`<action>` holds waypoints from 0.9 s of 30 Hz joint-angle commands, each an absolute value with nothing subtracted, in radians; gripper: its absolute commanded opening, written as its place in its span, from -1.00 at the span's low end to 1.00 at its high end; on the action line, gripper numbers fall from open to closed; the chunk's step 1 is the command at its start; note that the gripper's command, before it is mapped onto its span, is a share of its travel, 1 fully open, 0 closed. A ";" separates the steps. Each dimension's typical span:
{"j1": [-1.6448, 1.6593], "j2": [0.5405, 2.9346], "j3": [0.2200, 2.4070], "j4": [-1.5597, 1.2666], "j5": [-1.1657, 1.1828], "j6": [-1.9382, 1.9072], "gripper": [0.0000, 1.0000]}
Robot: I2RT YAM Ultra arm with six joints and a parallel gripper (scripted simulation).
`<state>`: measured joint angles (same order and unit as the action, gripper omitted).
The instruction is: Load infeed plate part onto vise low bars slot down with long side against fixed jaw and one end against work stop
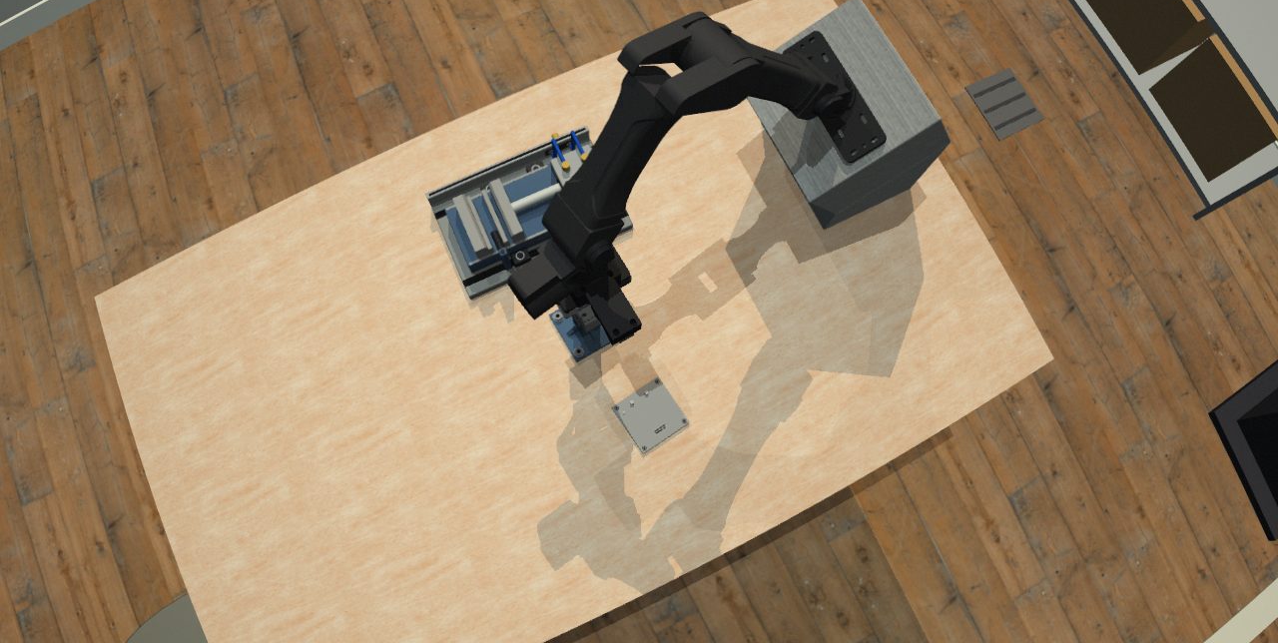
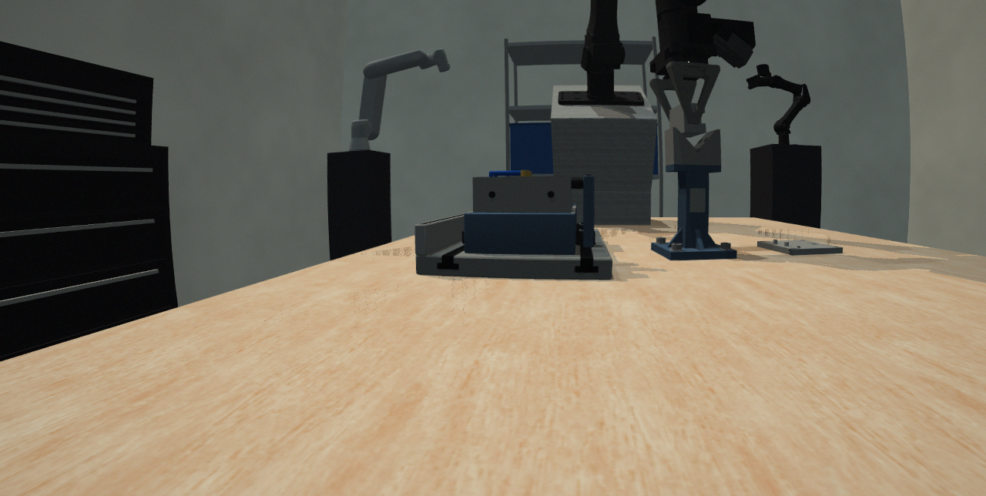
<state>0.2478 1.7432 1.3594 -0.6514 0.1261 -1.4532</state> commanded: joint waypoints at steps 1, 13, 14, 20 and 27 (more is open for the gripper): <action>0.261 1.709 1.391 -0.669 0.124 -1.448 -1.00; 0.265 1.710 1.390 -0.669 0.133 -1.444 -1.00; 0.265 1.711 1.390 -0.668 0.138 -1.442 -1.00; 0.274 1.713 1.387 -0.666 0.159 -1.434 -1.00; 0.291 1.740 1.359 -0.658 0.197 -1.420 -1.00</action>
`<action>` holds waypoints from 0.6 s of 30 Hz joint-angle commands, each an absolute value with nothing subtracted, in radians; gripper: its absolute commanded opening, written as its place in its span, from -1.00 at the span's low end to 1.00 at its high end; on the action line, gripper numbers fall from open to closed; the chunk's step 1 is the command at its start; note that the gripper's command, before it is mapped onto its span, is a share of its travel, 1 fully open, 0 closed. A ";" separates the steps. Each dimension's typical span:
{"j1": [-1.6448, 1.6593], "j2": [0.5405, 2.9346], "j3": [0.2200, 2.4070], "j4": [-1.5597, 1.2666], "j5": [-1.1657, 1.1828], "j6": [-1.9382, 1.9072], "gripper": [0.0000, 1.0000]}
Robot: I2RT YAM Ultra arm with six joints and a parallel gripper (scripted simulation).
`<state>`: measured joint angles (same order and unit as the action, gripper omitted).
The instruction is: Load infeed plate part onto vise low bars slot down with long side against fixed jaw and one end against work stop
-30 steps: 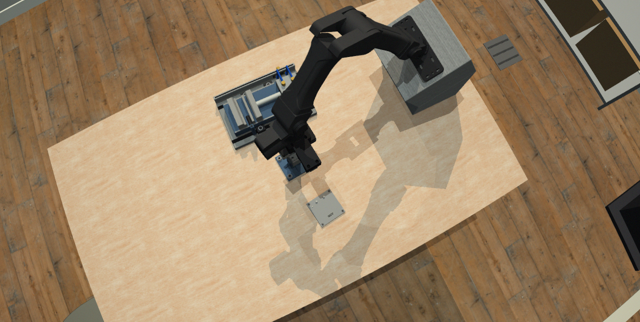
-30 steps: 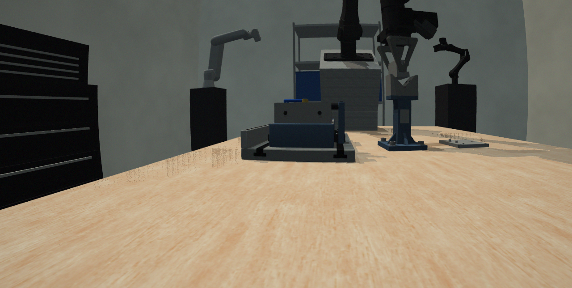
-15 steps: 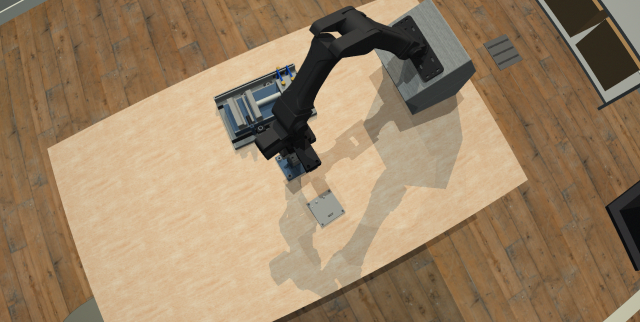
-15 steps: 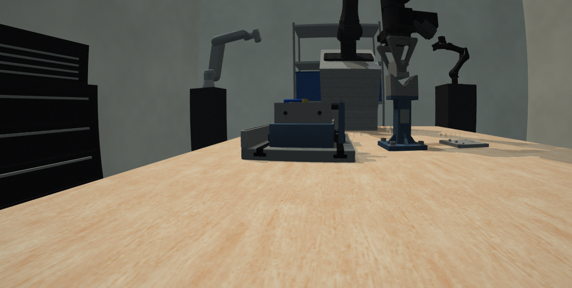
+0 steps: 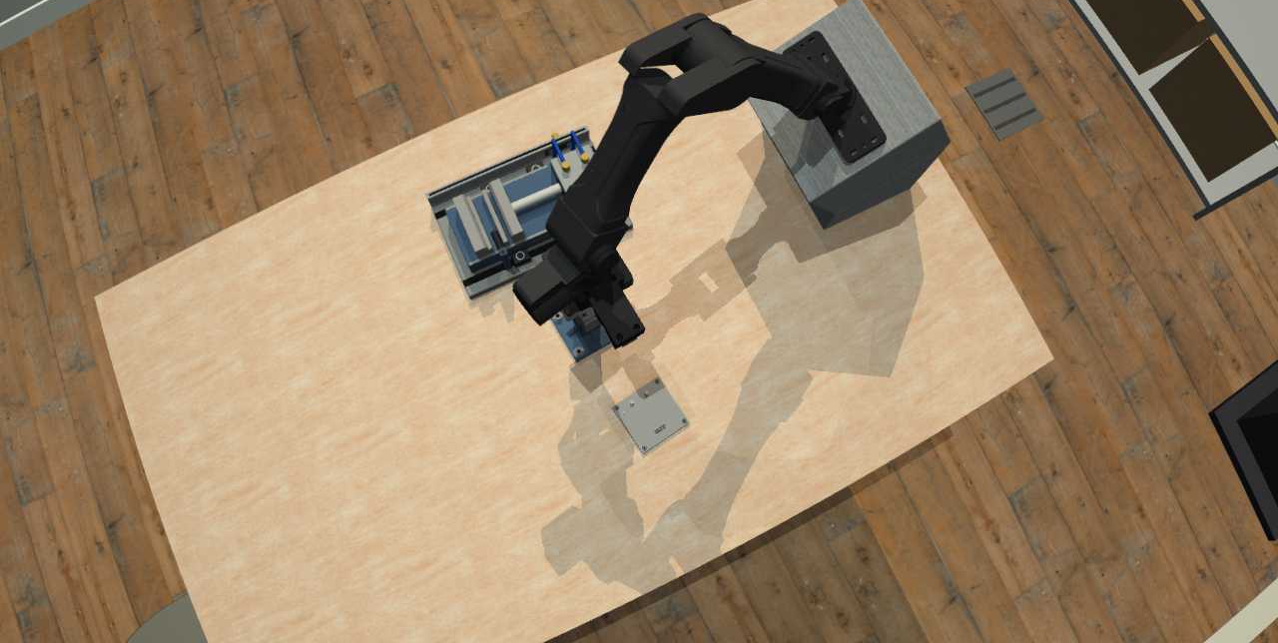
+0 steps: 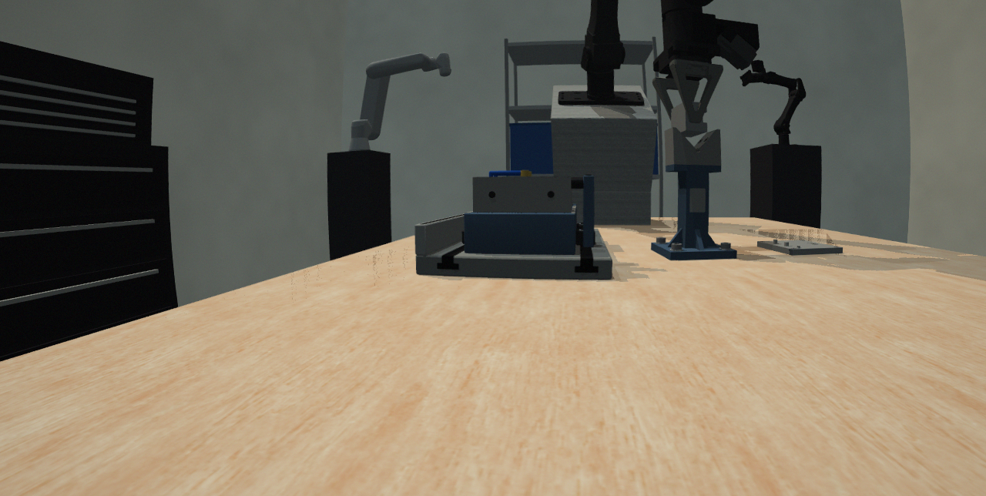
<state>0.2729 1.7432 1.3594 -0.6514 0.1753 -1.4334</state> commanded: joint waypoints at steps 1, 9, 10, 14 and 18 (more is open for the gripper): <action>0.291 1.740 1.359 -0.658 0.197 -1.420 -1.00; 0.313 1.744 1.391 -0.674 0.252 -1.398 -1.00; 0.317 1.758 1.393 -0.675 0.261 -1.395 -1.00; 0.332 1.752 1.401 -0.684 0.301 -1.379 -1.00; 0.346 1.779 1.408 -0.692 0.335 -1.366 -1.00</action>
